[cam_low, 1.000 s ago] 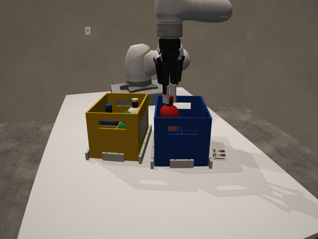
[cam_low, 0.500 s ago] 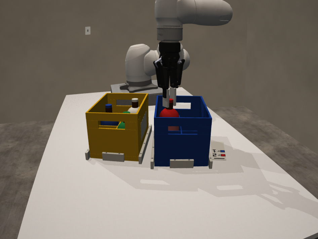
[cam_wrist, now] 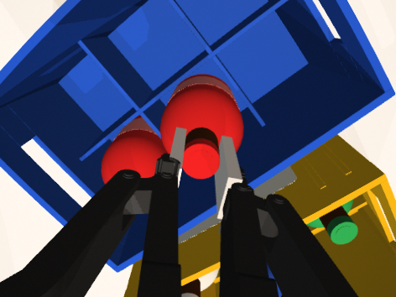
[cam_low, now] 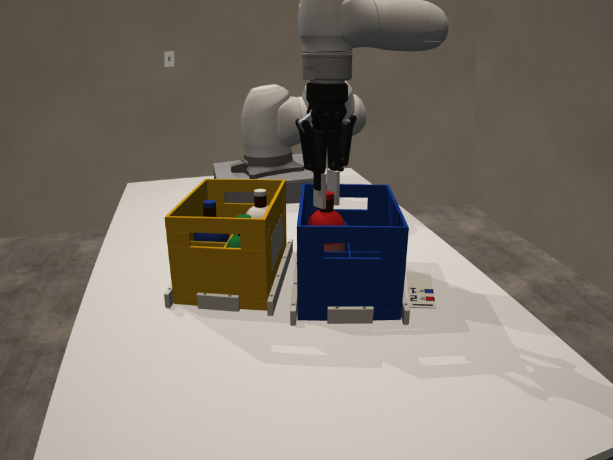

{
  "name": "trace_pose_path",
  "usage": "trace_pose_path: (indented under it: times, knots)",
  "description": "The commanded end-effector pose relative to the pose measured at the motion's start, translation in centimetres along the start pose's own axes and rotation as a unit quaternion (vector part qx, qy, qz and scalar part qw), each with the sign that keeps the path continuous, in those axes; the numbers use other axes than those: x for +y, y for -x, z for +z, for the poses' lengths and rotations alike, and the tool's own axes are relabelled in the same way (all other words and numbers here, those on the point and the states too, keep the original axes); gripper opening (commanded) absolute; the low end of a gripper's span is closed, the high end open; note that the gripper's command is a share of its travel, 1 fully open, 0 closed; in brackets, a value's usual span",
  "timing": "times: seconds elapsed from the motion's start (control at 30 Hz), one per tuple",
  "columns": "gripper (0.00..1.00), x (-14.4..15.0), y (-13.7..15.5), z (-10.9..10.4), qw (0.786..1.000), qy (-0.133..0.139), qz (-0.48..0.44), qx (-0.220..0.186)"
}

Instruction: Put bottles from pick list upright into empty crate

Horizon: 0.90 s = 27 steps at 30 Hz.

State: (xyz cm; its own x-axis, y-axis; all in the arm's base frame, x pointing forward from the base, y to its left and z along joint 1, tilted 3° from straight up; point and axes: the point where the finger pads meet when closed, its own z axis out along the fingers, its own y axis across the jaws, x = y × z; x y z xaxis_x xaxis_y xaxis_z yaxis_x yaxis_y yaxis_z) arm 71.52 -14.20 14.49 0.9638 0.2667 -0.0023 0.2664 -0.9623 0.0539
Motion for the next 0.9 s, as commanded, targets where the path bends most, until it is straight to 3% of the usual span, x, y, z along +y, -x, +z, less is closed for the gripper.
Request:
trace_pose_path:
  times: [0.0, 0.87]
  knots:
    - [0.00, 0.00, 0.00, -0.02, 1.000, 0.000, 0.000, 0.000]
    - [0.00, 0.00, 0.00, 0.23, 1.000, 0.000, 0.000, 0.000]
